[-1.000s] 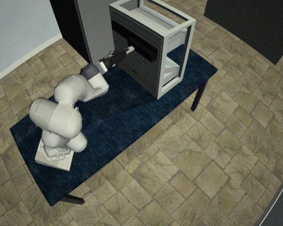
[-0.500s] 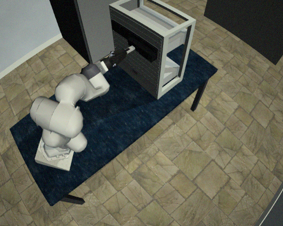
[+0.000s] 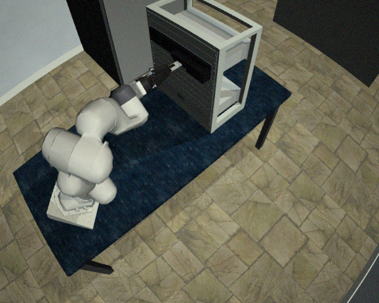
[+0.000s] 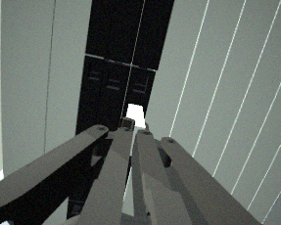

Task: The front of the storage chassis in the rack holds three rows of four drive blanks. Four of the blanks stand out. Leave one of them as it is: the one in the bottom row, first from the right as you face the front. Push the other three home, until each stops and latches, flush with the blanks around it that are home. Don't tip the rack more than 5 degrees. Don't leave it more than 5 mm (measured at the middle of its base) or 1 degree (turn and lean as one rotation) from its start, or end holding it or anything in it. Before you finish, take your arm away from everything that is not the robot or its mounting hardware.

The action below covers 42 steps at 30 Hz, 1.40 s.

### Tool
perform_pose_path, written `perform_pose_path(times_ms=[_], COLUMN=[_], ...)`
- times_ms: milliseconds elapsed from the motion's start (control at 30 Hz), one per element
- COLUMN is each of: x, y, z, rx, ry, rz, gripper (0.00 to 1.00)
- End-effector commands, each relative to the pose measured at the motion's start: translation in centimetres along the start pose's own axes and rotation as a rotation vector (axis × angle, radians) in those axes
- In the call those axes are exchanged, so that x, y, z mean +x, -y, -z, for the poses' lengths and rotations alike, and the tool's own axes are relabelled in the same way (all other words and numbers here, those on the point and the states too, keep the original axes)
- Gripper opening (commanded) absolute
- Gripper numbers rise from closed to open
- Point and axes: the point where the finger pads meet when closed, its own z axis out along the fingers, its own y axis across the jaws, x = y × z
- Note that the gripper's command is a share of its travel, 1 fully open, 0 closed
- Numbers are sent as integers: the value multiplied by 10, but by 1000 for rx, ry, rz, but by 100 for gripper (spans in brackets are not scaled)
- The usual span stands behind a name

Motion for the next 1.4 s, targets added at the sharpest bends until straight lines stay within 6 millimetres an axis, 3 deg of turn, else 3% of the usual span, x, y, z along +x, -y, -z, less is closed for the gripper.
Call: perform_pose_path(times_ms=[0, 1367], x=[2, 3], y=[0, -1], z=[-3, -17], rx=[0, 0], ry=[-3, -3], rz=[-2, -2], gripper=[0, 0])
